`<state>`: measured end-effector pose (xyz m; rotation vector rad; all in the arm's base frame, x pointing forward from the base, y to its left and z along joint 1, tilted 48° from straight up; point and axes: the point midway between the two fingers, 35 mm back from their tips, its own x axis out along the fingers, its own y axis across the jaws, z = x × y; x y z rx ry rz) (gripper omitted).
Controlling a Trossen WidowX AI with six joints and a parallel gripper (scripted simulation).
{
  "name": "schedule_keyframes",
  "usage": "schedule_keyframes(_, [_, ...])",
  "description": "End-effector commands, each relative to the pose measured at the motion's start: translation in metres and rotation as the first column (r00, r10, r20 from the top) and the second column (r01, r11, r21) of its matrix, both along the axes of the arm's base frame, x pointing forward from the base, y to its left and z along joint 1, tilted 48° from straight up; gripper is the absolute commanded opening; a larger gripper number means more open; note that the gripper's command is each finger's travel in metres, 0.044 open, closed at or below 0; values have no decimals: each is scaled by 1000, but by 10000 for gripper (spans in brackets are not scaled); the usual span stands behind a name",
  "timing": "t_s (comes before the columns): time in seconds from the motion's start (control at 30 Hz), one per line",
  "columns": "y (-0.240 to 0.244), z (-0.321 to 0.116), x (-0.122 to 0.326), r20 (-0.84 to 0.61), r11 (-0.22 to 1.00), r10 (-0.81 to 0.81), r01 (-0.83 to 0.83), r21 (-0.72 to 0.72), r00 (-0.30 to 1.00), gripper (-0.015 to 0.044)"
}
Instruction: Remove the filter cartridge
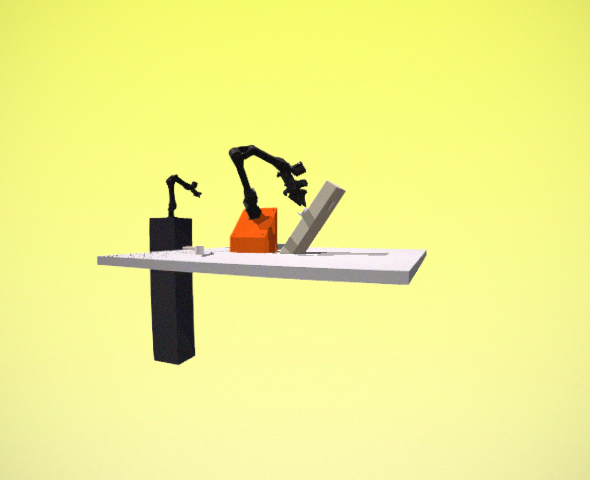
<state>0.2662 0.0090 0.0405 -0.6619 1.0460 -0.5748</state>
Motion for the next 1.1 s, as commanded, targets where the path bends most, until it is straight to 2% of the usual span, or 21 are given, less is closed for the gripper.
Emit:
schedule_keyframes(0.0, [-5,-6,0,-16,1000,2,-2,-1,1000,305])
schedule_keyframes(0.7, [-28,-22,10,-12,1000,2,-2,-7,1000,305])
schedule_keyframes(1.07, [-26,-19,12,2,1000,-2,2,-7,1000,231])
